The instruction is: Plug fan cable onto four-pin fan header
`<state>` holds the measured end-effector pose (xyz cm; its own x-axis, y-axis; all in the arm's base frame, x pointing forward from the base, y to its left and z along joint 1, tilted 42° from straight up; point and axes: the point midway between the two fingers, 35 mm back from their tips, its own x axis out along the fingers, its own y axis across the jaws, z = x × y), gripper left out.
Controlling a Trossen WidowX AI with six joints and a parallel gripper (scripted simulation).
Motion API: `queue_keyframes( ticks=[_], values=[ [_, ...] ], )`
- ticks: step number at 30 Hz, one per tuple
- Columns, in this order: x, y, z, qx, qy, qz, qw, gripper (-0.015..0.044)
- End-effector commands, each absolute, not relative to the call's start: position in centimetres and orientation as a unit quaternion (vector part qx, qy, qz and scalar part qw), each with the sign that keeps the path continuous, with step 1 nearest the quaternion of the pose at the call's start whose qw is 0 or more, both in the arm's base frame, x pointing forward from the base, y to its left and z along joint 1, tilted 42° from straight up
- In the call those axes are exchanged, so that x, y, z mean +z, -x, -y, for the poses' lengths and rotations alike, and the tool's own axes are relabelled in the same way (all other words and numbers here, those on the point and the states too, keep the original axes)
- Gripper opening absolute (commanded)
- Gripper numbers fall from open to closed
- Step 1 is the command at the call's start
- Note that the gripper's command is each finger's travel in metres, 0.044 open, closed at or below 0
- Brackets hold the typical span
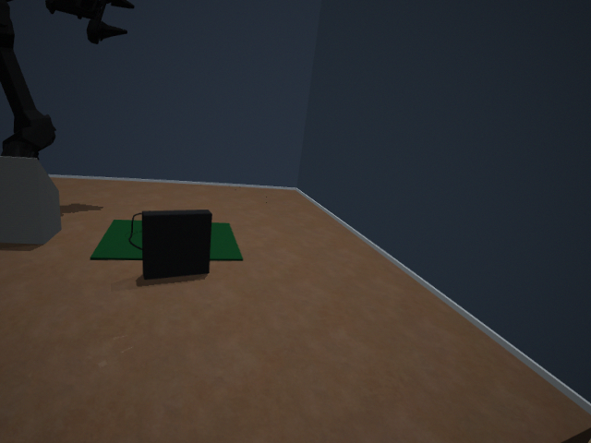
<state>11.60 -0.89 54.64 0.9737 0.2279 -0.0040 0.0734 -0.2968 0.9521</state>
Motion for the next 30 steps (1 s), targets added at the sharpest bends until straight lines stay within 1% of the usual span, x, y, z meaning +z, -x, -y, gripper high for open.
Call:
queue_keyframes(
  ticks=[1,4,7,14,22,27,30],
  values=[
    [51.0,-15.3,-4.1,0.021,-0.665,-0.138,0.734,0.044],
    [48.4,-17.8,-6.4,0.0,-0.574,-0.178,0.799,0.044],
    [46.0,-20.0,-8.1,-0.01,-0.495,-0.22,0.84,0.044],
    [39.7,-25.1,-10.0,-0.012,-0.33,-0.323,0.887,0.044],
    [30.8,-29.6,-9.4,0.017,-0.167,-0.46,0.872,0.044],
    [24.9,-31.2,-7.7,0.06,-0.098,-0.54,0.834,0.044],
    [21.5,-31.6,-6.9,0.114,-0.07,-0.583,0.801,0.044]
  ],
)
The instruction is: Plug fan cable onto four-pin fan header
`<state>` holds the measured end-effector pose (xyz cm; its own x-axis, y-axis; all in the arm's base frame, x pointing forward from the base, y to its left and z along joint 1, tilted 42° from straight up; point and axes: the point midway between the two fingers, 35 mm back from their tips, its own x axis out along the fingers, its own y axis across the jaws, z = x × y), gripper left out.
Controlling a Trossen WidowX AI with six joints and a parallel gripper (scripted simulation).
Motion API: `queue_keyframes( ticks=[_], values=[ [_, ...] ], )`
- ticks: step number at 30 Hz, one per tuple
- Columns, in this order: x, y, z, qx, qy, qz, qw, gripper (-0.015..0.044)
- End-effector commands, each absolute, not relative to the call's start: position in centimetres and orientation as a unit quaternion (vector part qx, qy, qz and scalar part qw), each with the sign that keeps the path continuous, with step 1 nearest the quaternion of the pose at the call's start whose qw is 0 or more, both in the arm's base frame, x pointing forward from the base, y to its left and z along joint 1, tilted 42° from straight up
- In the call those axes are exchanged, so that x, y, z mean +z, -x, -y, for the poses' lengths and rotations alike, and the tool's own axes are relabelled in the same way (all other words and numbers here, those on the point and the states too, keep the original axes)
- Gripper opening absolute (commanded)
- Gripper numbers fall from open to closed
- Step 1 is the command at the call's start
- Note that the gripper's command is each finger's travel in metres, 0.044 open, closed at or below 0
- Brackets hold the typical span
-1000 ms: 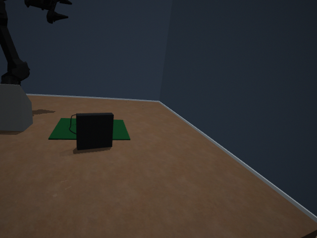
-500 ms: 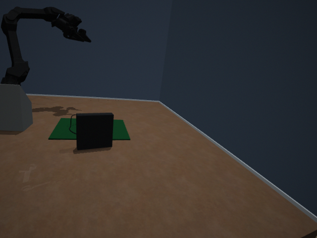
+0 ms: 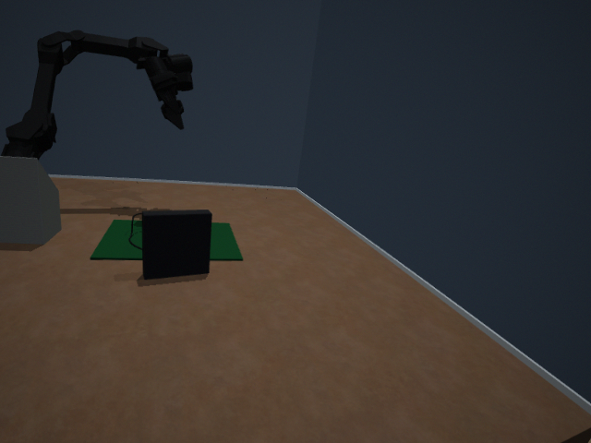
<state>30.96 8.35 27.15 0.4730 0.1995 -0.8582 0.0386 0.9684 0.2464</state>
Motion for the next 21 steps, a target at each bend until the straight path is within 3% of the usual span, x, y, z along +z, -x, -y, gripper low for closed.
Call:
queue_keyframes(
  ticks=[1,13,21],
  values=[
    [20.4,-31.7,-6.6,0.133,-0.063,-0.594,0.791,0.044],
    [10.3,-30.3,-3.2,0.376,-0.094,-0.604,0.697,0.044],
    [9.8,-30.1,-2.9,0.391,-0.102,-0.596,0.694,0.044]
  ],
)
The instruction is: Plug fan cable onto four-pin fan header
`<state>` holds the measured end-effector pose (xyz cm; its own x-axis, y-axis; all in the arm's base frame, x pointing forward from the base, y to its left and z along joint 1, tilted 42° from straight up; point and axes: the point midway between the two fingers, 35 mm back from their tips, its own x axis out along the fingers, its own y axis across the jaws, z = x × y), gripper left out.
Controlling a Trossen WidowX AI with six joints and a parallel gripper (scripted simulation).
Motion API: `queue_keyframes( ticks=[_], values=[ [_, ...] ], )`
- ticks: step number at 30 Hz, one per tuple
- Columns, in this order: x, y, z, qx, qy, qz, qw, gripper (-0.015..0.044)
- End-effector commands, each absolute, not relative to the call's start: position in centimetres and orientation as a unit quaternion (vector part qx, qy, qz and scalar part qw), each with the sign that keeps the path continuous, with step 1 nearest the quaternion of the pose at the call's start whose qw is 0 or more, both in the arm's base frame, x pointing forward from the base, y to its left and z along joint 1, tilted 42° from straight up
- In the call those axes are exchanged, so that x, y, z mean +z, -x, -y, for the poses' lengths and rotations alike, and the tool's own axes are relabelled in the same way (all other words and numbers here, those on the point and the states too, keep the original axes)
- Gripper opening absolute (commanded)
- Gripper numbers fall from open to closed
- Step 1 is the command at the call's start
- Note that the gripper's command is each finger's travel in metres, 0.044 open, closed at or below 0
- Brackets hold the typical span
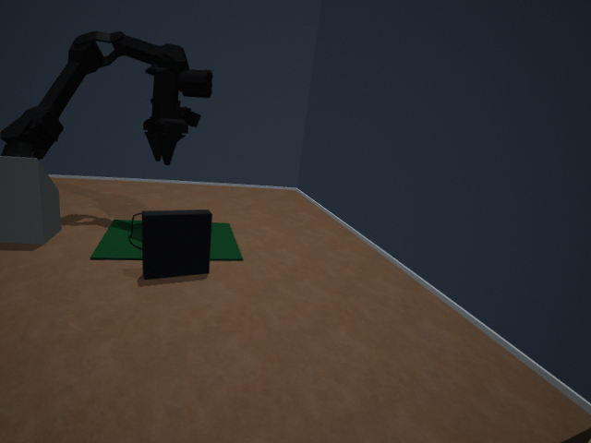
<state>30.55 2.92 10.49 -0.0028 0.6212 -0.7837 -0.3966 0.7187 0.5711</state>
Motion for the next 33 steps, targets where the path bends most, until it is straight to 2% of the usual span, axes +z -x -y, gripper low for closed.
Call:
queue_keyframes(
  ticks=[1,7,14,33],
  values=[
    [9.8,-30.1,-2.9,0.391,-0.102,-0.596,0.694,0.044],
    [8.5,-30.4,-3.9,0.39,-0.101,-0.596,0.695,0.044],
    [2.5,-30.0,-9.5,0.393,-0.103,-0.594,0.694,0.044],
    [1.5,-30.0,-10.5,0.393,-0.103,-0.594,0.694,0.044]
  ],
)
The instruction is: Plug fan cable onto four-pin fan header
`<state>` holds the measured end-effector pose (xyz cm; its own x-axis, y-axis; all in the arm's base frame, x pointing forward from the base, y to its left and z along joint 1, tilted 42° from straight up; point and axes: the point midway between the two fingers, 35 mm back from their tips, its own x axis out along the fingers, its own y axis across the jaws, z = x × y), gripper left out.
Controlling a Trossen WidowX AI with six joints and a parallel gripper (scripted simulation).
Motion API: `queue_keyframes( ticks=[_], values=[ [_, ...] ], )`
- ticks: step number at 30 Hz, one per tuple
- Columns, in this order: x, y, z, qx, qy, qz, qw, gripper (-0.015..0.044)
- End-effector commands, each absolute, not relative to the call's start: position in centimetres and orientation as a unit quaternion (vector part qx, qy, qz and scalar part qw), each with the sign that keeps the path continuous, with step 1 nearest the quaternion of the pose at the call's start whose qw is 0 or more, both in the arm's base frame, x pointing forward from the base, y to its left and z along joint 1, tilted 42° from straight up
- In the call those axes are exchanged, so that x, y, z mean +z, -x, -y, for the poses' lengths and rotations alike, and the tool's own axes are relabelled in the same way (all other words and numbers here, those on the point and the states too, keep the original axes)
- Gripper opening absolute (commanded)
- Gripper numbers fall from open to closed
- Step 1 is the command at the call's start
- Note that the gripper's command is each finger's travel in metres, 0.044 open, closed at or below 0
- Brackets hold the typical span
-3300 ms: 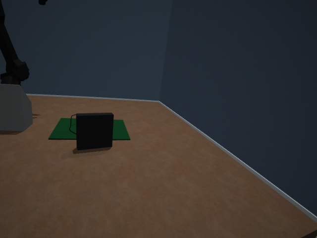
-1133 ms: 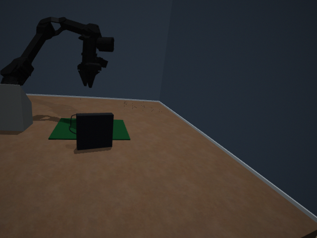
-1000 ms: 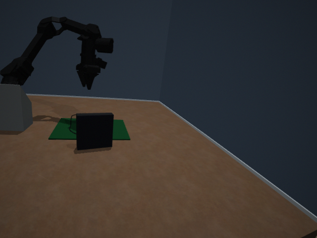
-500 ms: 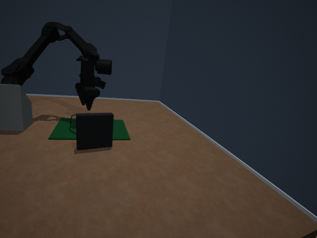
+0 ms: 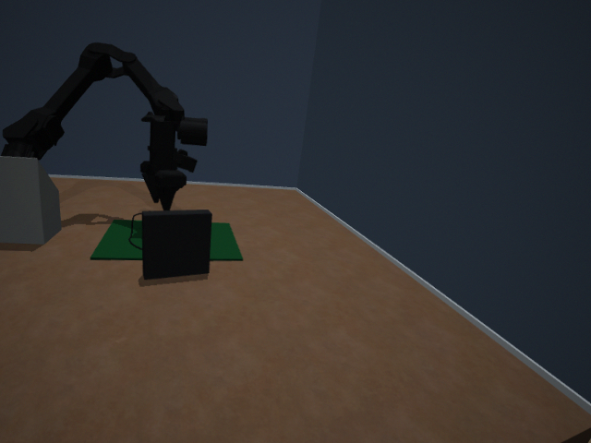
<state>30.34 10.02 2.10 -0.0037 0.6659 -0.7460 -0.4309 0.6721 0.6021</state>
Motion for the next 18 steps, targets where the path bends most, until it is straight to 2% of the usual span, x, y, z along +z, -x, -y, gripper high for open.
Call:
queue_keyframes(
  ticks=[1,18],
  values=[
    [1.3,-30.0,-10.6,0.393,-0.103,-0.594,0.694,0.044],
    [-0.7,-29.9,-12.5,0.393,-0.104,-0.594,0.694,0.044]
  ],
)
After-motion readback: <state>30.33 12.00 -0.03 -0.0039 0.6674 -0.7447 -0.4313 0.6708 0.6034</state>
